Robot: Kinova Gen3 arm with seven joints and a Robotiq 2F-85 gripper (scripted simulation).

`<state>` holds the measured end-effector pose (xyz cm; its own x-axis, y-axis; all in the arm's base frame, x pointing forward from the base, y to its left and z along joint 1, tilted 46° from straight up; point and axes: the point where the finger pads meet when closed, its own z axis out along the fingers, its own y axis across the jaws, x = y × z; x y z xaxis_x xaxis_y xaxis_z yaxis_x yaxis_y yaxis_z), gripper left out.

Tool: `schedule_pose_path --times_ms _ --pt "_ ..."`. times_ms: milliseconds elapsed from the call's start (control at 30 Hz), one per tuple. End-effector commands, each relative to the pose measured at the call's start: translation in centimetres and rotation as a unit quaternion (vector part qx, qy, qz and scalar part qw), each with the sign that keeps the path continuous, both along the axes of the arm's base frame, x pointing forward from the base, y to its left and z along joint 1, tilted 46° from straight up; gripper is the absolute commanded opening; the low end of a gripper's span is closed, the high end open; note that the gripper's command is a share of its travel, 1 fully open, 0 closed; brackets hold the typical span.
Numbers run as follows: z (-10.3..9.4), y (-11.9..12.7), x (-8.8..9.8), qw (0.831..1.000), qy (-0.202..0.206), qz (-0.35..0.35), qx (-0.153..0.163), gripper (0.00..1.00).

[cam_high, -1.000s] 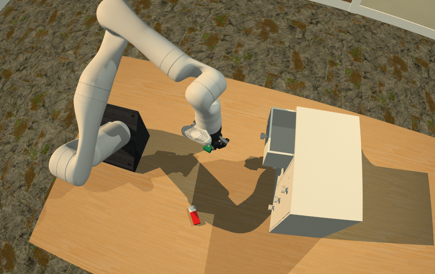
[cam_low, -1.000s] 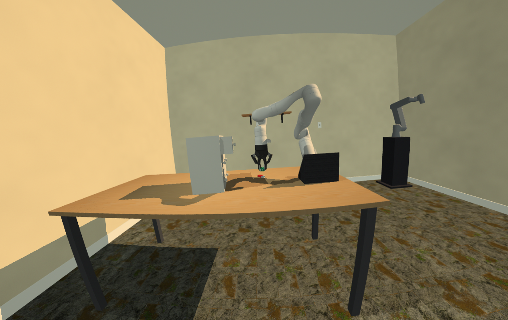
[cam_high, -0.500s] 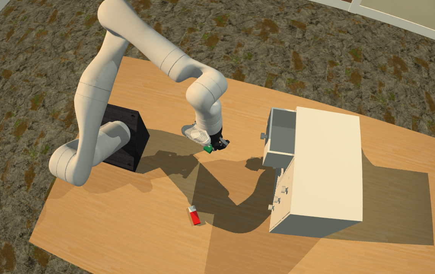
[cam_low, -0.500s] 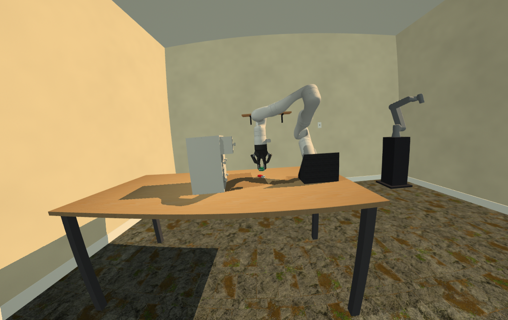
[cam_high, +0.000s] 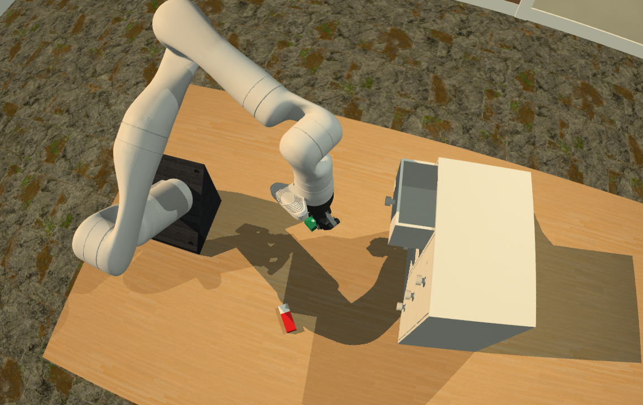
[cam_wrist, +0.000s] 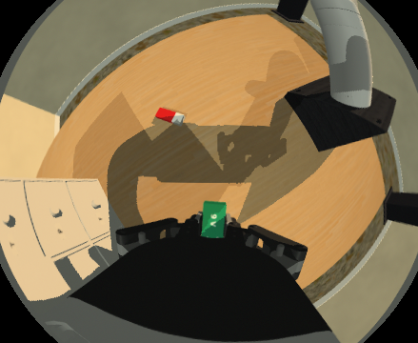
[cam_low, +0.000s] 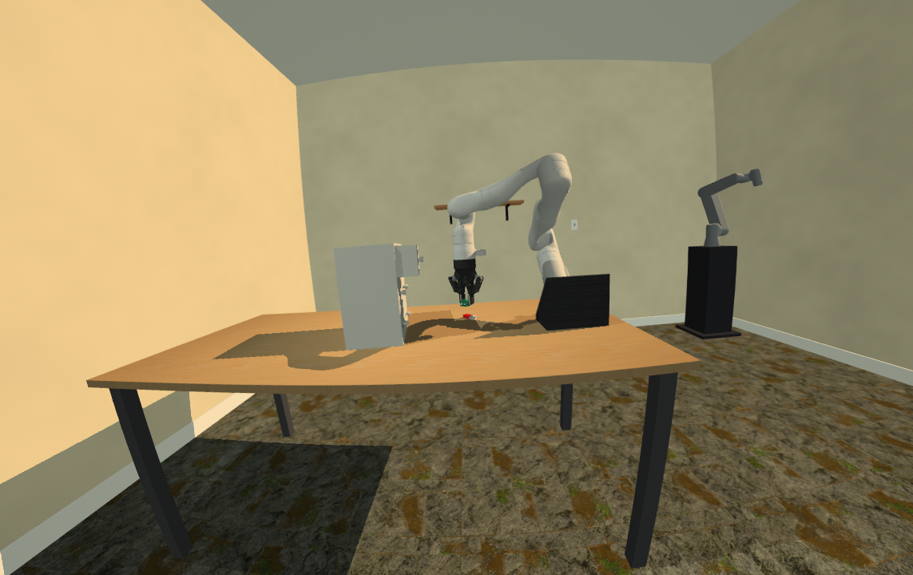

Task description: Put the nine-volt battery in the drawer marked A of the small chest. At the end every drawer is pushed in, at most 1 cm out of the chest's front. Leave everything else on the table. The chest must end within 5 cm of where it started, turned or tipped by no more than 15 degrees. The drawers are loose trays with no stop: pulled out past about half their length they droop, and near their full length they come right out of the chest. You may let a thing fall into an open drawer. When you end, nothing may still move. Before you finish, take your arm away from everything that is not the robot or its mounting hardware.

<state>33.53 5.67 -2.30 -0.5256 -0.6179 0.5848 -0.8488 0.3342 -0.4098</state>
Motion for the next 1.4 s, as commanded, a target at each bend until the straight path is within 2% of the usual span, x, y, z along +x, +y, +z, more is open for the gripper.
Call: schedule_pose_path --times_ms 0,133,200,300,700,767,1133,1367 --pt "0.2 -0.4 0.5 0.999 -0.022 -0.025 0.000 0.23" --pt "0.6 -0.8 1.2 0.996 -0.065 -0.067 0.004 0.23" --pt "0.6 -0.8 1.2 0.996 -0.065 -0.067 0.004 0.23" --pt "0.9 -1.0 1.7 0.990 -0.099 -0.100 0.006 0.23" --pt "1.9 -1.8 3.5 0.952 -0.216 -0.215 0.015 0.23" --pt "1.9 -1.8 3.5 0.952 -0.216 -0.215 0.015 0.23" --pt "2.4 -2.3 4.5 0.921 -0.276 -0.274 0.020 0.23" --pt "2.5 -2.4 4.6 0.915 -0.286 -0.284 0.021 0.23"
